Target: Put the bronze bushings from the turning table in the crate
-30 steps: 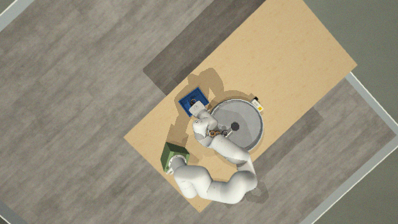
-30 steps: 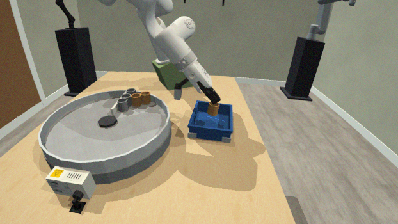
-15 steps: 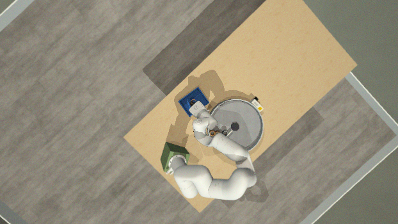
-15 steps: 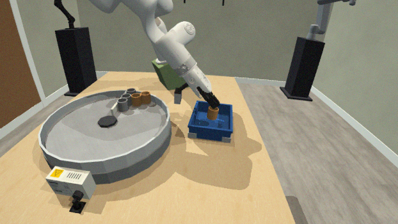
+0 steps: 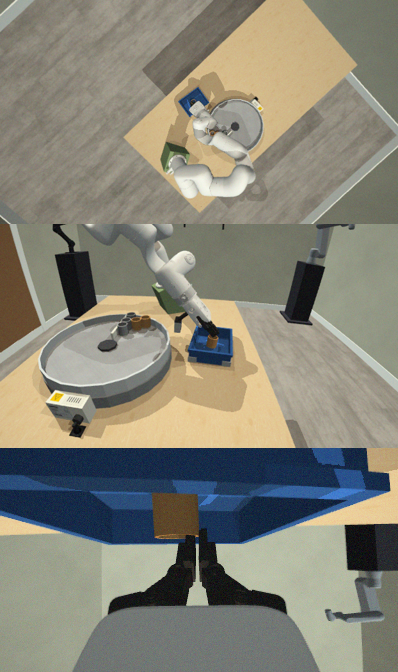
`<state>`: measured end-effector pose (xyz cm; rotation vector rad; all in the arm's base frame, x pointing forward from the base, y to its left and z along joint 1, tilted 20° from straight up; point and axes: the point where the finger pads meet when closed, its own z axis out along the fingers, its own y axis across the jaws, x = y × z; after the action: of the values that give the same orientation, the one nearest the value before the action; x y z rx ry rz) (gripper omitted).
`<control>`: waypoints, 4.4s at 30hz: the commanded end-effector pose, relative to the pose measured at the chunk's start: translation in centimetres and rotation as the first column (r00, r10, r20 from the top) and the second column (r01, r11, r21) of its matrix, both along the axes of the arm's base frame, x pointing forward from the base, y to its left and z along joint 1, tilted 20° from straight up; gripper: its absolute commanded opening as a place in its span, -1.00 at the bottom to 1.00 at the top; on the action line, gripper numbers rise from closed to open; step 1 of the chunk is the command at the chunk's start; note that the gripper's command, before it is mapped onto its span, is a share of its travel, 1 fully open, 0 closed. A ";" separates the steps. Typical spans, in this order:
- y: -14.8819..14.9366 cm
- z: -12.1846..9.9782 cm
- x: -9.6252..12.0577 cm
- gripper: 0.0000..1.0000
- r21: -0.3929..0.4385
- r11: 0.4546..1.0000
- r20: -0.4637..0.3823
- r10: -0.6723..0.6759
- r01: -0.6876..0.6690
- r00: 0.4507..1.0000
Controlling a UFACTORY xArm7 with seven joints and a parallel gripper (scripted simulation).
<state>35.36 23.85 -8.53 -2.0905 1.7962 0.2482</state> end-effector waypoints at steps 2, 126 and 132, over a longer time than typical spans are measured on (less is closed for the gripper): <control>0.1 -0.1 0.1 -1.00 0.002 1.000 0.003 0.002 -0.002 1.000; 2.2 6.7 -1.3 -0.78 0.002 1.000 0.003 0.002 -0.002 1.000; 2.2 6.8 -1.3 -0.78 0.002 1.000 0.003 0.002 -0.002 1.000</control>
<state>33.99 25.91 -1.90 -2.0901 1.7959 0.2487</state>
